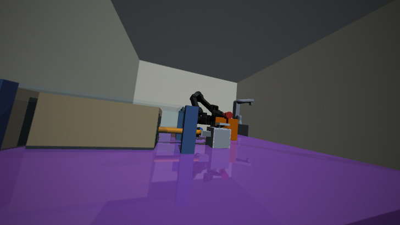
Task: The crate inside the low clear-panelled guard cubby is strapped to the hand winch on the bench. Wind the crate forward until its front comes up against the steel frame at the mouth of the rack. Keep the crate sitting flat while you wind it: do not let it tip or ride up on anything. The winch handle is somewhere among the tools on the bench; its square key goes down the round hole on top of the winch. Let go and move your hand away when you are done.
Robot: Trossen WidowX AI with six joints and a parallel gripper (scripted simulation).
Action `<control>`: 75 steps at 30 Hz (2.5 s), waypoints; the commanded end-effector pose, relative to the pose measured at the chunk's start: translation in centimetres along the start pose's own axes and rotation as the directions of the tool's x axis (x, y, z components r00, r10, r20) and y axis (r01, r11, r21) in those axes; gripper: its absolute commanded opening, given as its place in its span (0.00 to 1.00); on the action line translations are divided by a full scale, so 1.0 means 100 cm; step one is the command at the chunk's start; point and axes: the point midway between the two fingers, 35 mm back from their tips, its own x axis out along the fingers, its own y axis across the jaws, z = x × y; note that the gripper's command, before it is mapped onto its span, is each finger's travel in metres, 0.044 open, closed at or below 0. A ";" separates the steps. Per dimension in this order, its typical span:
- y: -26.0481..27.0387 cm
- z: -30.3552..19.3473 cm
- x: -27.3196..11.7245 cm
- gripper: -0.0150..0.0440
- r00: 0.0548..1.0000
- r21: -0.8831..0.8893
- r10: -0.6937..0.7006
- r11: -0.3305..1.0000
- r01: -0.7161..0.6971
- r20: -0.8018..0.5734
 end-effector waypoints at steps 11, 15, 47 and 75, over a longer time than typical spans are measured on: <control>-0.007 0.003 0.000 0.66 1.000 -0.004 -0.021 1.000 0.021 0.006; -0.007 0.003 0.000 0.66 1.000 -0.004 -0.021 1.000 0.021 0.006; 0.000 0.004 -0.090 0.66 1.000 0.009 -0.004 1.000 0.004 0.003; 0.103 0.000 -0.105 0.66 1.000 0.009 0.009 1.000 -0.009 0.000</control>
